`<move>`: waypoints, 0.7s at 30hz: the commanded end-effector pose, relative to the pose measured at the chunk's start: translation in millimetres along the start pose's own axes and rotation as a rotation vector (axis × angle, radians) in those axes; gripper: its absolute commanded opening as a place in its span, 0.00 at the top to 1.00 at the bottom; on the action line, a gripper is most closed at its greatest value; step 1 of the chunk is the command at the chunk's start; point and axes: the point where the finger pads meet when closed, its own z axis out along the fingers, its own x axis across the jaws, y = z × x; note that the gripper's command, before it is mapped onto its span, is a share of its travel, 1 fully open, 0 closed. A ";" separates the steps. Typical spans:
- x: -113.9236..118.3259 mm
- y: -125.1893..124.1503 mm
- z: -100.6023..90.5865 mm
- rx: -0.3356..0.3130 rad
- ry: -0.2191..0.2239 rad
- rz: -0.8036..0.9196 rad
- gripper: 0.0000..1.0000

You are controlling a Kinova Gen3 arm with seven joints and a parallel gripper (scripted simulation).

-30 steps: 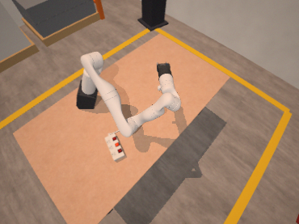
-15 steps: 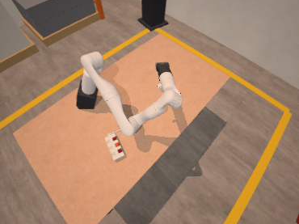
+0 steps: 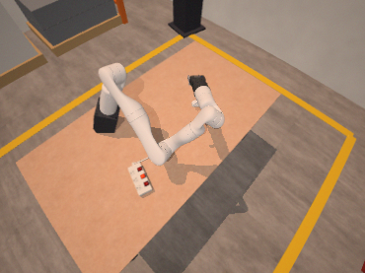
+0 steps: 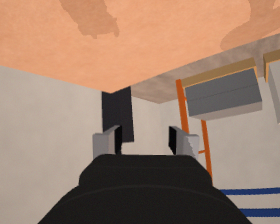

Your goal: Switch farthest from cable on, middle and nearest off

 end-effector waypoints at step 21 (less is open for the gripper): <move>10.1 -10.5 21.2 0.053 0.071 0.082 0.00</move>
